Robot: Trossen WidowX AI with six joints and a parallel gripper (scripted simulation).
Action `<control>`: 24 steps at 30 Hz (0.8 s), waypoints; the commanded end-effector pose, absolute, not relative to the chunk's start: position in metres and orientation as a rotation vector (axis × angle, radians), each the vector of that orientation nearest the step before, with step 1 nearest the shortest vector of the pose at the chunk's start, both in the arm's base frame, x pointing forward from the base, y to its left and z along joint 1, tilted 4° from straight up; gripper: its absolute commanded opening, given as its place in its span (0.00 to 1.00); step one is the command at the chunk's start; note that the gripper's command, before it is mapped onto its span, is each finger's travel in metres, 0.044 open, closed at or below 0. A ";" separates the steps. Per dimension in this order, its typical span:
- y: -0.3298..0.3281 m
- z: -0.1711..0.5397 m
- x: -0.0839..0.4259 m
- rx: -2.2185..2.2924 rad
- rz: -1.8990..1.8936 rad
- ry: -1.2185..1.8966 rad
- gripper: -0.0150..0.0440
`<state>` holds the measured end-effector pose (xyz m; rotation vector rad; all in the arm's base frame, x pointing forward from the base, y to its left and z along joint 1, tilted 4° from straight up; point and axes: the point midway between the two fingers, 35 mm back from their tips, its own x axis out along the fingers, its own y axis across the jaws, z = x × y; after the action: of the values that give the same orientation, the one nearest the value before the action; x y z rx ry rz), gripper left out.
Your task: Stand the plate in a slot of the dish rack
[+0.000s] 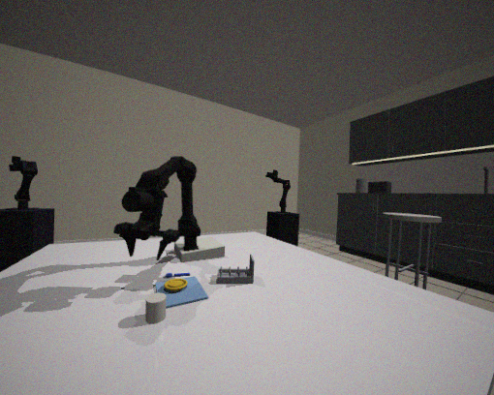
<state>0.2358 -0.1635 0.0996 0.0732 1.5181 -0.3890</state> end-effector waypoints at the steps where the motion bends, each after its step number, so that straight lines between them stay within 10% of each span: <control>1: -0.138 0.091 0.262 -0.007 -0.240 1.527 0.93; 24: -0.076 0.063 0.301 -0.164 0.041 1.530 0.93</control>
<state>0.3021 -0.0775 0.0724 -0.1649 1.5158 0.0268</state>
